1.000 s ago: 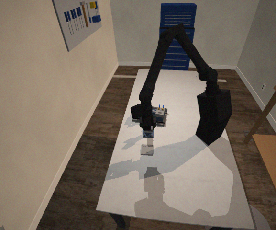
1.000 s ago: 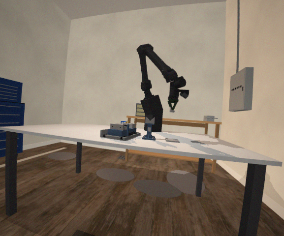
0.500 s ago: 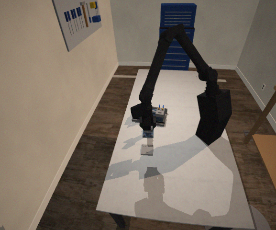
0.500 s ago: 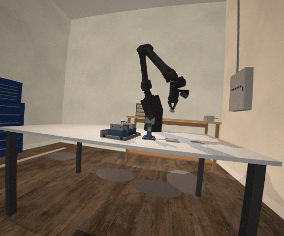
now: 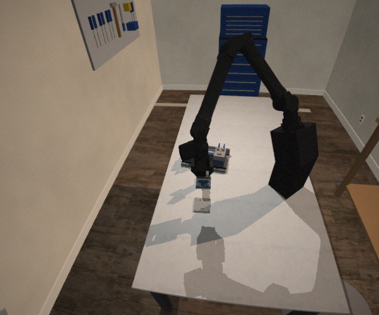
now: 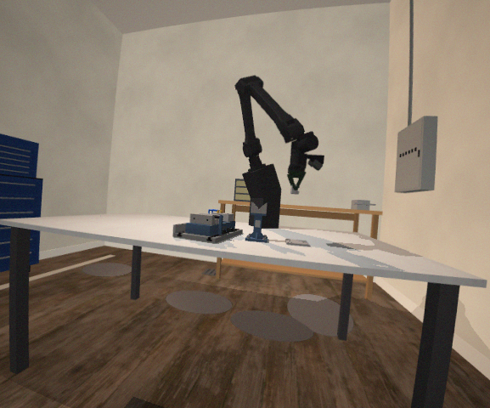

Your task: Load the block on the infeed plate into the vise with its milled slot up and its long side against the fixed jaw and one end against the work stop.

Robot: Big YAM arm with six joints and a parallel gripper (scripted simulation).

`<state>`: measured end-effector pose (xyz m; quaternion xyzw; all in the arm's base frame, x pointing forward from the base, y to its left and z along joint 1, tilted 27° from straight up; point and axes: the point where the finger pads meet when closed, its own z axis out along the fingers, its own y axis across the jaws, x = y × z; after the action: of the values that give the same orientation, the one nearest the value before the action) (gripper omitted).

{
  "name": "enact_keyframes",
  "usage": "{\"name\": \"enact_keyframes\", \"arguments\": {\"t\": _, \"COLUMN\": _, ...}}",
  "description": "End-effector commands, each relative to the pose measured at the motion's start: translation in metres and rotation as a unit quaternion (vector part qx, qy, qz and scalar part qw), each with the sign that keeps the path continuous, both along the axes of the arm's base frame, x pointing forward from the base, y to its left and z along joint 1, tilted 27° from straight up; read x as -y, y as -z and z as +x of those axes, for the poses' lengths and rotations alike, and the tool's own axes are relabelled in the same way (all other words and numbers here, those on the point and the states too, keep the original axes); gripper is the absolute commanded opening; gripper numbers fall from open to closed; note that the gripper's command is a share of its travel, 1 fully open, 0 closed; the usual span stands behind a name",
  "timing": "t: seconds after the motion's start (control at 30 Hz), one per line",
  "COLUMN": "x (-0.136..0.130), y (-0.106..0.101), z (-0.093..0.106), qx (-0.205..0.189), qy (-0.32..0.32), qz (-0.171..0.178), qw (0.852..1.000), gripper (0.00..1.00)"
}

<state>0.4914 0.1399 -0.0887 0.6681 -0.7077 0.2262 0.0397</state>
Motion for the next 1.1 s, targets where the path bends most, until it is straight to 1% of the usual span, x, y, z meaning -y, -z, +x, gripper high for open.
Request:
{"name": "enact_keyframes", "arguments": {"t": 0.0, "x": 0.006, "y": -0.022, "z": 0.012, "qx": 0.021, "qy": -0.002, "qz": 0.010, "qw": 1.000, "gripper": 0.00}}
{"name": "enact_keyframes", "arguments": {"t": 0.3, "x": 0.025, "y": -0.029, "z": 0.012, "qx": 0.020, "qy": -0.003, "qz": 0.010, "qw": 1.000, "gripper": 0.00}}
{"name": "enact_keyframes", "arguments": {"t": 0.37, "x": 0.025, "y": -0.029, "z": 0.012, "qx": 0.020, "qy": -0.003, "qz": 0.010, "qw": 1.000, "gripper": 0.00}}
{"name": "enact_keyframes", "arguments": {"t": 0.4, "x": 0.008, "y": -0.037, "z": 0.018, "qx": 0.029, "qy": -0.019, "qz": 0.014, "qw": 0.999, "gripper": 0.00}}
{"name": "enact_keyframes", "arguments": {"t": 0.43, "x": 0.022, "y": -0.032, "z": 0.011, "qx": 0.020, "qy": -0.011, "qz": 0.011, "qw": 1.000, "gripper": 0.00}}
{"name": "enact_keyframes", "arguments": {"t": 0.47, "x": 0.034, "y": -0.033, "z": 0.012, "qx": 0.020, "qy": -0.003, "qz": 0.010, "qw": 1.000, "gripper": 0.00}}
{"name": "enact_keyframes", "arguments": {"t": 0.87, "x": 0.070, "y": -0.046, "z": 0.009, "qx": 0.019, "qy": -0.005, "qz": 0.009, "qw": 1.000, "gripper": 0.00}}
{"name": "enact_keyframes", "arguments": {"t": 0.93, "x": 0.070, "y": -0.046, "z": 0.009, "qx": 0.019, "qy": -0.005, "qz": 0.009, "qw": 1.000, "gripper": 0.00}}
{"name": "enact_keyframes", "arguments": {"t": 0.97, "x": 0.055, "y": -0.051, "z": 0.012, "qx": 0.025, "qy": -0.021, "qz": 0.011, "qw": 0.999, "gripper": 0.00}}
{"name": "enact_keyframes", "arguments": {"t": 1.0, "x": 0.064, "y": -0.048, "z": 0.006, "qx": 0.019, "qy": -0.018, "qz": 0.009, "qw": 1.000, "gripper": 0.00}}
{"name": "enact_keyframes", "arguments": {"t": 1.03, "x": 0.080, "y": -0.049, "z": 0.007, "qx": 0.019, "qy": -0.005, "qz": 0.008, "qw": 1.000, "gripper": 0.00}}
{"name": "enact_keyframes", "arguments": {"t": 1.07, "x": 0.083, "y": -0.051, "z": 0.007, "qx": 0.019, "qy": -0.005, "qz": 0.008, "qw": 1.000, "gripper": 0.00}}
